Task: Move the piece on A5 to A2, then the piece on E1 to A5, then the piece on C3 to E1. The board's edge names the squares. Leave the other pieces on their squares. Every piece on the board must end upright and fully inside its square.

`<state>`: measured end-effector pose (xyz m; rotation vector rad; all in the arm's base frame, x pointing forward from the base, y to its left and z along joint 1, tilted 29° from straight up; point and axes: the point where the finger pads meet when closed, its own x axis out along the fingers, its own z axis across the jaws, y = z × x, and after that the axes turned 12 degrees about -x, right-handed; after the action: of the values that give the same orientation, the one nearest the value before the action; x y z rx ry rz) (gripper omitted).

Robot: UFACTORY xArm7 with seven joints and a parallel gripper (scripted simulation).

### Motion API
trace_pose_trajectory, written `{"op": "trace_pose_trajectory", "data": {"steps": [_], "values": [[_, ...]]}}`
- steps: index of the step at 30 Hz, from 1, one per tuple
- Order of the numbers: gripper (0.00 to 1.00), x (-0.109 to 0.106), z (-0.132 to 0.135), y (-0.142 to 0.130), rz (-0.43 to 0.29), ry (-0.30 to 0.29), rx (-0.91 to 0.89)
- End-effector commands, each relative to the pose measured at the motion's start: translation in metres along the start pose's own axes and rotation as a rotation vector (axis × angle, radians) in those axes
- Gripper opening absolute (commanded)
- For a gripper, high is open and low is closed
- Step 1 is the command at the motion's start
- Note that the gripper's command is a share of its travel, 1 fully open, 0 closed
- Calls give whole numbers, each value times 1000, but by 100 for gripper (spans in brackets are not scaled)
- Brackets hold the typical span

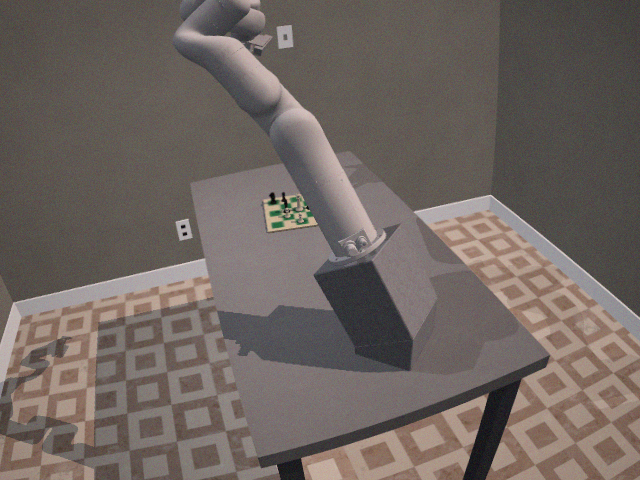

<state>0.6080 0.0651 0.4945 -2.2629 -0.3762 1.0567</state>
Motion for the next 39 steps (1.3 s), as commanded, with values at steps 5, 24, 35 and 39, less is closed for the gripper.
{"op": "trace_pose_trajectory", "data": {"steps": [5,24,35,39], "values": [[100,67,10,48,-55,-80,-432],[100,192,87,118,-3,-295,-890],[100,249,140,150,2,-464,-1182],[100,257,150,156,3,-491,-1232]]}}
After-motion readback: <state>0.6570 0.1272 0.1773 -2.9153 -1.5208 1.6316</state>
